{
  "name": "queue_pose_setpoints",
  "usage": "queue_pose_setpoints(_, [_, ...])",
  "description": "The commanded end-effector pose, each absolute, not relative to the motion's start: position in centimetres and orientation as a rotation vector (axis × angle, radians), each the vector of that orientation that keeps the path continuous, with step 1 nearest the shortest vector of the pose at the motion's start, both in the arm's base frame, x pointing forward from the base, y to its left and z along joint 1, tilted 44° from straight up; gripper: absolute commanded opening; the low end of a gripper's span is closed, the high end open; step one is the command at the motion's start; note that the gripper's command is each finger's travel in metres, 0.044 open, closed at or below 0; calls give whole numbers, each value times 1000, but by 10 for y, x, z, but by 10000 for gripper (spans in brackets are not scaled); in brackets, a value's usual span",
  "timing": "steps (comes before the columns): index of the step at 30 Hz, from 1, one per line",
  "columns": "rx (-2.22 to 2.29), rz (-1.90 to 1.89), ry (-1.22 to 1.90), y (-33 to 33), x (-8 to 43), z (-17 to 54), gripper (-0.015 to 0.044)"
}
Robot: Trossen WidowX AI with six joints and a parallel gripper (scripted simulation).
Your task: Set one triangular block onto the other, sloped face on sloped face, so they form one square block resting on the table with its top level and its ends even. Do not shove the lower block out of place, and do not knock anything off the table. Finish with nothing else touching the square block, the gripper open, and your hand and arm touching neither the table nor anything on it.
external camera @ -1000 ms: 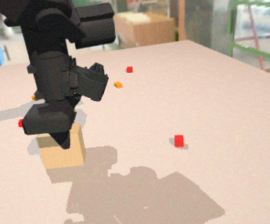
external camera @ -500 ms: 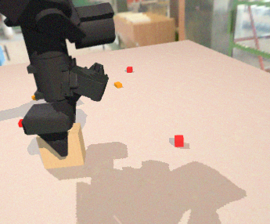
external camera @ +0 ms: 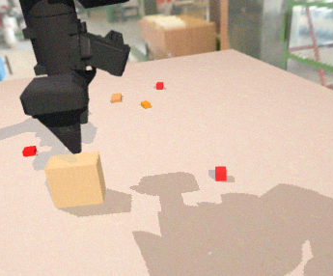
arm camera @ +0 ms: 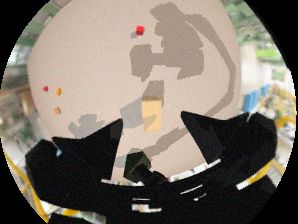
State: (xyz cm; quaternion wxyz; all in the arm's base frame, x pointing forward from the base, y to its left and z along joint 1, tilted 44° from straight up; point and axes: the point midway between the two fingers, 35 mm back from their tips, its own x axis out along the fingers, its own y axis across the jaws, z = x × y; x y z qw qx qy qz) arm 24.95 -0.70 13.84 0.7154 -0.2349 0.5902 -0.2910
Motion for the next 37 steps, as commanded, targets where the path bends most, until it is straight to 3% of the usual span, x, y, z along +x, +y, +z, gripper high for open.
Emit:
queue_pose_setpoints(1, [-563, -614, 1323, 26, 238, 172, 440])
queue_pose_setpoints(37, [-556, -607, 1304, 24, 241, 170, 440])
